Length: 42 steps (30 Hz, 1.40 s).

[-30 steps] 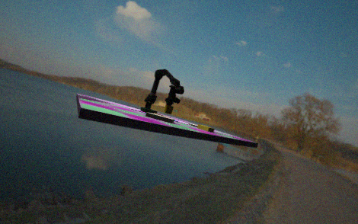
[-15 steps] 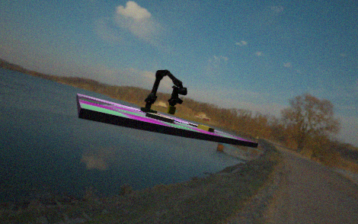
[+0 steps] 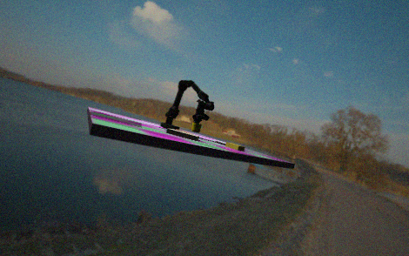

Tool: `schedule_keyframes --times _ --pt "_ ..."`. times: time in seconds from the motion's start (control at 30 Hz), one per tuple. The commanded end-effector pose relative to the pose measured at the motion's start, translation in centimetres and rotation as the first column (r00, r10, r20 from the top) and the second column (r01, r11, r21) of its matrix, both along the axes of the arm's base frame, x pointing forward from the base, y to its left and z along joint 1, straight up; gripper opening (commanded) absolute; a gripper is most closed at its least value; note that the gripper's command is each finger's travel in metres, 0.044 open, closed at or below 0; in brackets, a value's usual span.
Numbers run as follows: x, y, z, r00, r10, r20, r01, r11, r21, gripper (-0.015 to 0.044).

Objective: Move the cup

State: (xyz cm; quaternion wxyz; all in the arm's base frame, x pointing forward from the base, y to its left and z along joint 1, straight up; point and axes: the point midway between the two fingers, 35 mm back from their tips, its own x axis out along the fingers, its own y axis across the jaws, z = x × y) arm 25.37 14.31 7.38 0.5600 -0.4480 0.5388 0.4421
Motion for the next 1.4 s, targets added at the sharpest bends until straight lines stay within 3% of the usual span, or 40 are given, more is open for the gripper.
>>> schedule_keyframes --times 0.0,1.0,1.2,1.37 --pt "0.0 0.0 -0.7 1.000 -0.004 0.001 0.004 1.000 -0.002 0.0000" --pt "0.0 0.1 -2.8 1.000 0.000 -0.002 0.000 1.000 -0.001 0.0000" --pt "0.0 0.1 -2.8 1.000 0.000 -0.002 0.000 1.000 -0.001 0.0147" --pt "0.0 0.1 -2.8 1.000 0.000 -0.002 0.000 1.000 -0.001 0.0147"
